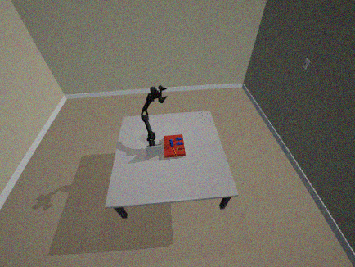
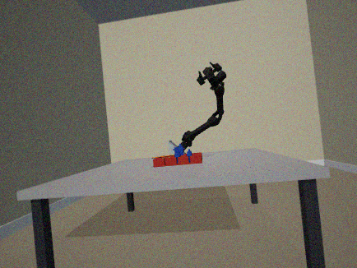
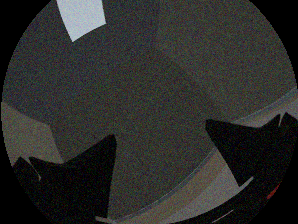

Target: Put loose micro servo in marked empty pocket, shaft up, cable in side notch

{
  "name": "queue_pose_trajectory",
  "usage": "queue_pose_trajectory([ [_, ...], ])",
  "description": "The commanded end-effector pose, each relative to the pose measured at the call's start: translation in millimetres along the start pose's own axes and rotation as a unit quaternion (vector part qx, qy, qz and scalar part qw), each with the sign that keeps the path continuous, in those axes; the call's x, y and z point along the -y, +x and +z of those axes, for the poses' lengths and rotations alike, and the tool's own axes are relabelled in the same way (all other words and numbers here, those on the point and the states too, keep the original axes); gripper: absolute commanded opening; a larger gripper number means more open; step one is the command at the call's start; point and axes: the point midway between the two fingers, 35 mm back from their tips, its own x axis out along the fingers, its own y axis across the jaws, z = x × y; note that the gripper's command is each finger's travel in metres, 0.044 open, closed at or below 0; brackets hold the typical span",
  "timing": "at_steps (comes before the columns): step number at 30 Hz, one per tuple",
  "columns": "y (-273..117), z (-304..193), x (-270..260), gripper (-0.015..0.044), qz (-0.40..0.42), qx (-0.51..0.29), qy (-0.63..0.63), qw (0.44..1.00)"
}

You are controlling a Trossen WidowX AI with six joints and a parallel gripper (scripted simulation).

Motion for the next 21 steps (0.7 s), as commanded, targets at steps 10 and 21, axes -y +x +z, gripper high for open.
queue_pose_trajectory([
  [10, 60.4, -47.2, 127.6, 0.044, -0.183, -0.123, -0.024, 0.975],
  [21, 71.1, -93.8, 229.4, 0.044, -0.314, -0.239, -0.037, 0.918],
])
